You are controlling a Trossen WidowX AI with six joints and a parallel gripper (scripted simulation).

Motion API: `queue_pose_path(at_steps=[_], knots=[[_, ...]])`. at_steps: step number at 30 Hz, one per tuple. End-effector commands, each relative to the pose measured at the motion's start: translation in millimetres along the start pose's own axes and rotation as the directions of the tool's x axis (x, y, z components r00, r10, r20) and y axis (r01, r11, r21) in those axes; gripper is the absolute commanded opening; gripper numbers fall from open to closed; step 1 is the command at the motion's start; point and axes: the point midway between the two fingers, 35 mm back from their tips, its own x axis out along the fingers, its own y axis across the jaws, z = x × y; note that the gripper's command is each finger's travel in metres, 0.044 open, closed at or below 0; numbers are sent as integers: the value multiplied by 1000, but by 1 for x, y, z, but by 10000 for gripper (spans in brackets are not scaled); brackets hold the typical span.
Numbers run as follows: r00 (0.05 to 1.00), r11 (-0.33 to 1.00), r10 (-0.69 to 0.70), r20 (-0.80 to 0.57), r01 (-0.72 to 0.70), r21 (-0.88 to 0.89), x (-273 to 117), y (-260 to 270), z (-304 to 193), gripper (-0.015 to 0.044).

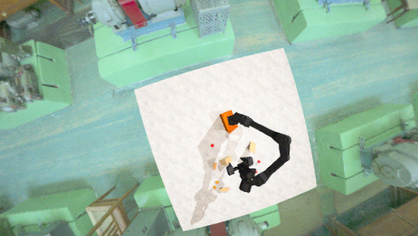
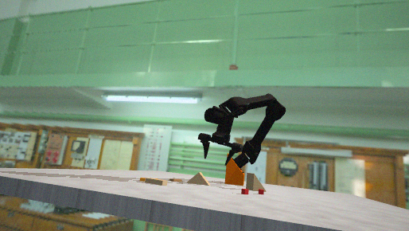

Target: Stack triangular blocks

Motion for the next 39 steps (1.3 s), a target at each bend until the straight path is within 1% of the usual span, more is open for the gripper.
queue_pose_path(at_steps=[1,2,5,6,7,25,39], knots=[[906,349,-411,101,259,-901,16,20,0,440],[884,240,-450,130,259,-935,16,24,1,440],[838,-2,-513,187,216,-976,16,29,3,440],[828,-70,-524,199,191,-979,16,31,3,440],[821,-105,-532,208,180,-978,16,32,4,440],[819,-113,-533,210,177,-978,16,31,4,440],[820,-113,-533,210,178,-978,94,-19,26,440]])
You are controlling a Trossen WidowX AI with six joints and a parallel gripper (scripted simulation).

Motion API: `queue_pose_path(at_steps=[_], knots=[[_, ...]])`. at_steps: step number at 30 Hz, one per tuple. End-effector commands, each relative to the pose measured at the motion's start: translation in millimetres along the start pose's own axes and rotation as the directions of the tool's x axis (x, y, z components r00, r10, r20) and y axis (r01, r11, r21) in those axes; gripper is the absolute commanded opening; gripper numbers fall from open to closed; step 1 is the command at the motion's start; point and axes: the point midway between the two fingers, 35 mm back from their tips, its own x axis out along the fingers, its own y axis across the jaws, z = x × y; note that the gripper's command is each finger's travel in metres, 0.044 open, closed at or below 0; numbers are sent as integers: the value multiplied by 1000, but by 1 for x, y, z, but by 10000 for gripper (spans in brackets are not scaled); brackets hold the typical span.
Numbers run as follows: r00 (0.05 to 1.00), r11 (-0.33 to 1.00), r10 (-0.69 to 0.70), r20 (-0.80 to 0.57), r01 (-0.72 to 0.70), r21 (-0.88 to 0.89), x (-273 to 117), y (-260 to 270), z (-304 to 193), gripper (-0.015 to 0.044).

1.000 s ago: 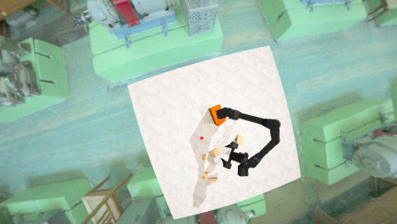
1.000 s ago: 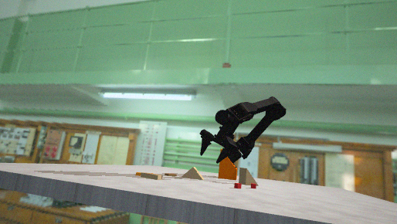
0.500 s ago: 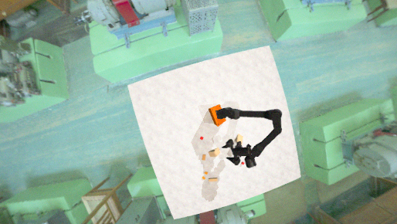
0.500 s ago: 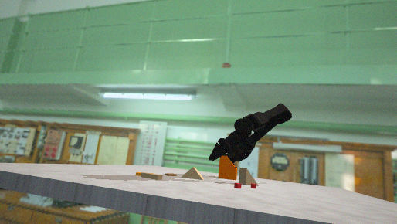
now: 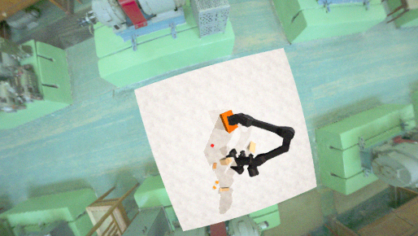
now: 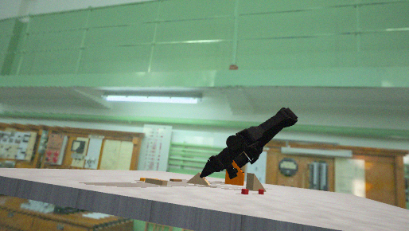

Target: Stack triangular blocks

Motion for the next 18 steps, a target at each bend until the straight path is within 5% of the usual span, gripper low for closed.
queue_pose_path(at_steps=[1,18], knots=[[1000,1000,7,-3,-7,3,23,6,0,440],[1000,1000,7,-3,-7,3,24,8,1,440]])
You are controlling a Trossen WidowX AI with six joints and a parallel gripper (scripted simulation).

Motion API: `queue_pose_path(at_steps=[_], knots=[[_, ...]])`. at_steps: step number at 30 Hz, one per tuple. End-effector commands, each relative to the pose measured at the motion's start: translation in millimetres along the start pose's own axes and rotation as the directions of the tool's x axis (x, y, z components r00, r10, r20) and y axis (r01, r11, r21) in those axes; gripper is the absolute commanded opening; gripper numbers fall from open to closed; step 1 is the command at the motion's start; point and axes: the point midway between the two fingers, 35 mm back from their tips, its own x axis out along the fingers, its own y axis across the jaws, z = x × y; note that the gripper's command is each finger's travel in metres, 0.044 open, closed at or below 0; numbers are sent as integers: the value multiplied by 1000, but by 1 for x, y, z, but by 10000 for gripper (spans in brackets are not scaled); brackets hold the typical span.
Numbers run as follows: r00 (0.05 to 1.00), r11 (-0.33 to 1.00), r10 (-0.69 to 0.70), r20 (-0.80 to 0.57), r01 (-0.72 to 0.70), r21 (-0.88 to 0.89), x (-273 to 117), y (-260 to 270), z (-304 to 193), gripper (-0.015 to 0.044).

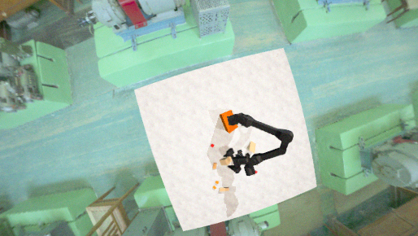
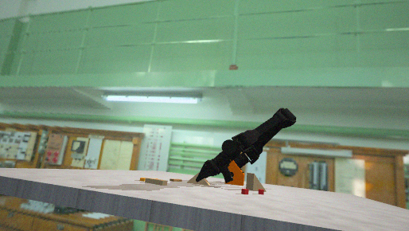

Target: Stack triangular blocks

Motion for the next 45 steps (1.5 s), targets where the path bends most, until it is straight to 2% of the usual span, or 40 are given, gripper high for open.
queue_pose_path(at_steps=[1,8,16,23,41,45], knots=[[1000,1000,0,0,0,0,0,0,0,414],[1000,1000,0,0,0,0,0,0,0,230],[1000,1000,0,0,0,0,0,0,0,177],[1000,1000,0,-1,0,0,-7,-2,-8,0],[1000,1000,0,-5,0,0,-69,-1,-70,0],[1000,1000,0,-5,0,0,-71,0,-72,0]])
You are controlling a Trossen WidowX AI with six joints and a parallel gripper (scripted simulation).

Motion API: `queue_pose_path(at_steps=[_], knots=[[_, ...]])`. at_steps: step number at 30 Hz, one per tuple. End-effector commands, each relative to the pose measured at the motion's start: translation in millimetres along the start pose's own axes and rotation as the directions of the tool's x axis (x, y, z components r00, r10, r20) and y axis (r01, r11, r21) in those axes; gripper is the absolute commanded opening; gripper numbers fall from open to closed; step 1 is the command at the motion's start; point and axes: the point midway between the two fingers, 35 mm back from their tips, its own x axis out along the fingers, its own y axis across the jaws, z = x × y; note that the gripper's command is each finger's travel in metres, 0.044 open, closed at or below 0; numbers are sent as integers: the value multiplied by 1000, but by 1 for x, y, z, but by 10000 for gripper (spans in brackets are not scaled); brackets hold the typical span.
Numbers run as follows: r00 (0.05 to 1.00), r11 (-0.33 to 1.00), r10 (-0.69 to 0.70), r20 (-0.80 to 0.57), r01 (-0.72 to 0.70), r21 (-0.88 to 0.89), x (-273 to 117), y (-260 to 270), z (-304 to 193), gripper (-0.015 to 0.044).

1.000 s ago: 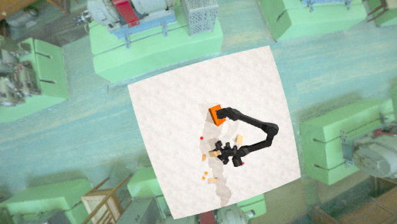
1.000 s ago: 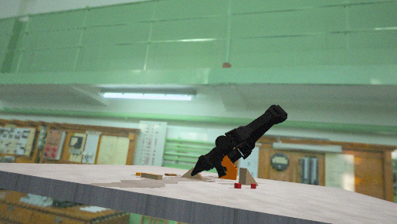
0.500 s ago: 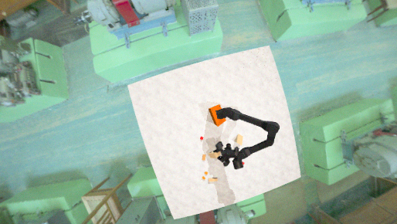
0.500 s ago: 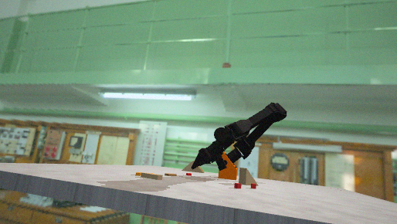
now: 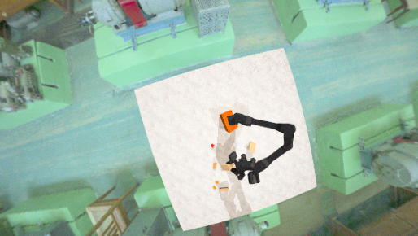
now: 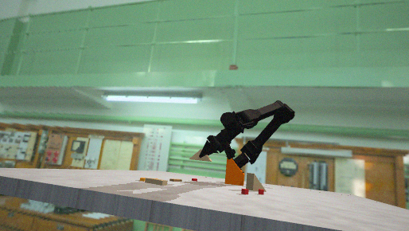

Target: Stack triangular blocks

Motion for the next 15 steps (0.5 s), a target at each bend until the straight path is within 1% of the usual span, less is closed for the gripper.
queue_pose_path(at_steps=[1,5,15], knots=[[1000,1000,-4,-1,4,-6,-4,-2,-3,0],[1000,1000,3,7,-4,18,-2,0,-1,0],[994,946,38,100,-68,318,3,2,-4,0]])
